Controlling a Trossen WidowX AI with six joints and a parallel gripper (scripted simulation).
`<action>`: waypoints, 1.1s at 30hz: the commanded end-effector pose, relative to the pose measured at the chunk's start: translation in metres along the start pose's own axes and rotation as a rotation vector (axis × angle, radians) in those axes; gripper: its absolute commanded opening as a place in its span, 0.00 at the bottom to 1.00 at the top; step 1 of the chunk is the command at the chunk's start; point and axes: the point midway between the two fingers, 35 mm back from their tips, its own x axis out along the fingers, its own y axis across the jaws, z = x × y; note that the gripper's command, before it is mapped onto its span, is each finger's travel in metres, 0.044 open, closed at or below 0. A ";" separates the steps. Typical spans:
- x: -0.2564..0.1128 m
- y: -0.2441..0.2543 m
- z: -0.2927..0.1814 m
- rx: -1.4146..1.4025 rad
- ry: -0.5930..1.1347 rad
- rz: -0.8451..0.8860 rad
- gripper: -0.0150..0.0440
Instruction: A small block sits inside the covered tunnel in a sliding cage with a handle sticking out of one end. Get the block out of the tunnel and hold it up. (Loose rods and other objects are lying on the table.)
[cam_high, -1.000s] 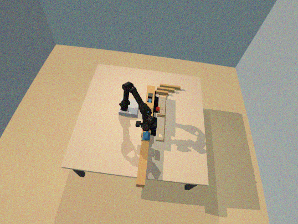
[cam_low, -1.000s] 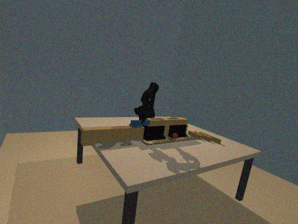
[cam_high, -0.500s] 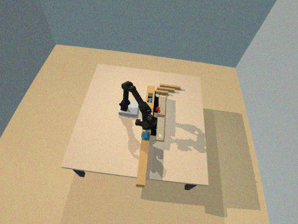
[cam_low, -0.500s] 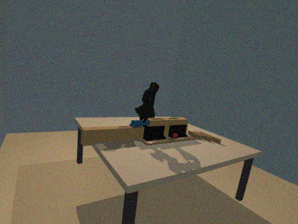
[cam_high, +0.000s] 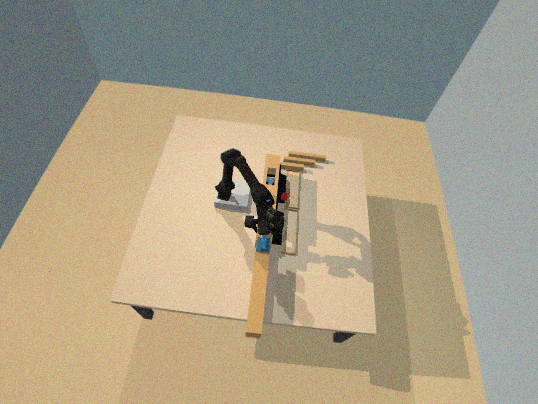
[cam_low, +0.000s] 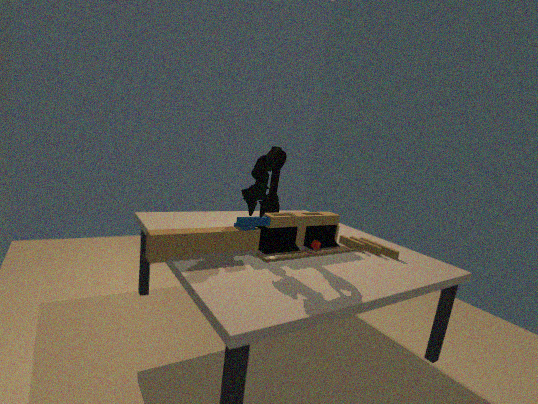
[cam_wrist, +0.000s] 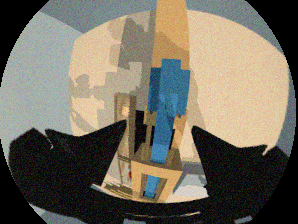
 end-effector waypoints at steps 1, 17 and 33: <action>0.003 0.001 0.002 -0.007 0.009 0.003 1.00; 0.028 -0.003 -0.003 -0.007 0.009 0.003 1.00; 0.032 -0.003 -0.002 -0.006 0.000 0.007 0.64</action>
